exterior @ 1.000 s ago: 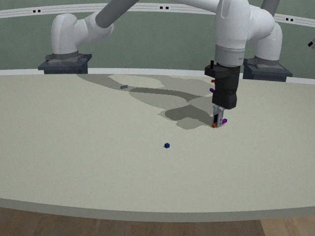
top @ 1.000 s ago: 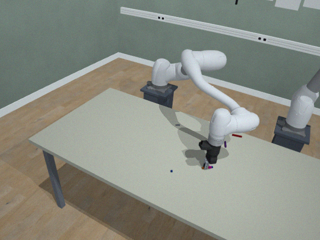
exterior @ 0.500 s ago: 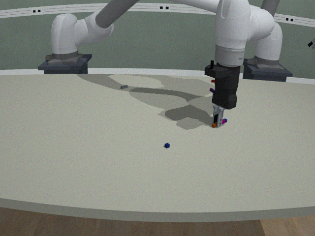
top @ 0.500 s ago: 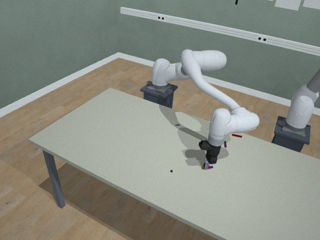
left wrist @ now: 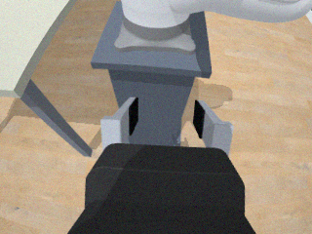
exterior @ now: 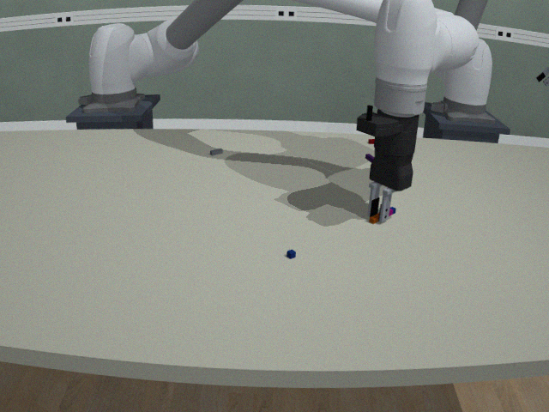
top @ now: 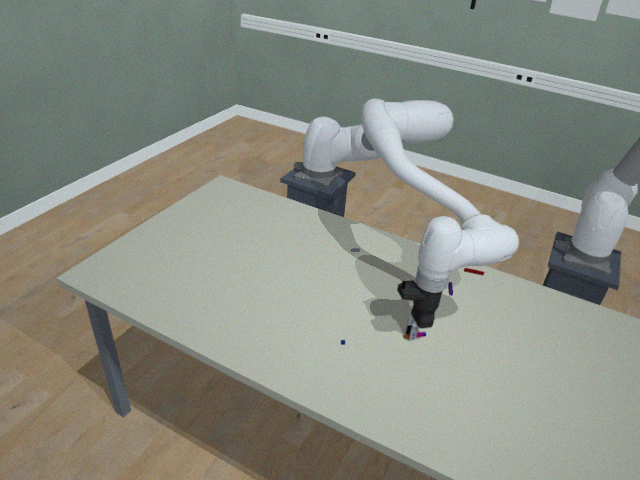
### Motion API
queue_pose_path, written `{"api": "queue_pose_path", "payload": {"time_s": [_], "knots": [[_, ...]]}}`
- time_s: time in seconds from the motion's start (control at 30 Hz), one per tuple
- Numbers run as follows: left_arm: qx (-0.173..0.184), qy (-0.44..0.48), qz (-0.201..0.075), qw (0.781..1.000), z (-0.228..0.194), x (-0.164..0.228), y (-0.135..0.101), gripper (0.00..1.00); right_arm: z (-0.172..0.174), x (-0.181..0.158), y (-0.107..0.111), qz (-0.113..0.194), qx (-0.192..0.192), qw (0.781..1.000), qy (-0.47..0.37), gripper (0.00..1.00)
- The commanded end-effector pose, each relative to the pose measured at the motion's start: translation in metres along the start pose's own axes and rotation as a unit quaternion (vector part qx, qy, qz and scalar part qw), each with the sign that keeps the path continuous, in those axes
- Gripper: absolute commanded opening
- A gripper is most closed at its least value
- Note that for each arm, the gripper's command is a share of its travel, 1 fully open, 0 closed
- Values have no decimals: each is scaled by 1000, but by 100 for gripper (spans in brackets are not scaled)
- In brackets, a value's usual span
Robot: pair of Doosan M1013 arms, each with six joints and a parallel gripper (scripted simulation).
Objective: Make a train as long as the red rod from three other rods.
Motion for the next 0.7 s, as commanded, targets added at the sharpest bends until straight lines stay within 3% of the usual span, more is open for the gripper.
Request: {"api": "queue_pose_path", "payload": {"time_s": [0.0, 0.43, 0.67], "knots": [[2, 0, -4, 1000, -3, 0, -2, 100, 1, 0, 0, -3, 2, 1000, 0, 54], [2, 0, -4, 1000, -3, 0, -2, 100, 1, 0, 2, -3, 2, 1000, 0, 54], [2, 0, -4, 1000, -3, 0, -2, 100, 2, 0, 26, -3, 2, 1000, -1, 54]]}}
Point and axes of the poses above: on each arm, the point where the finger pads meet when closed, its own y axis back along the fingers, its own x axis across the jaws, z = x × y, the point moved 10 cm from there along y, back along the fingers, and after that the axes turned 15 degrees about -y, right-handed, at the moved point
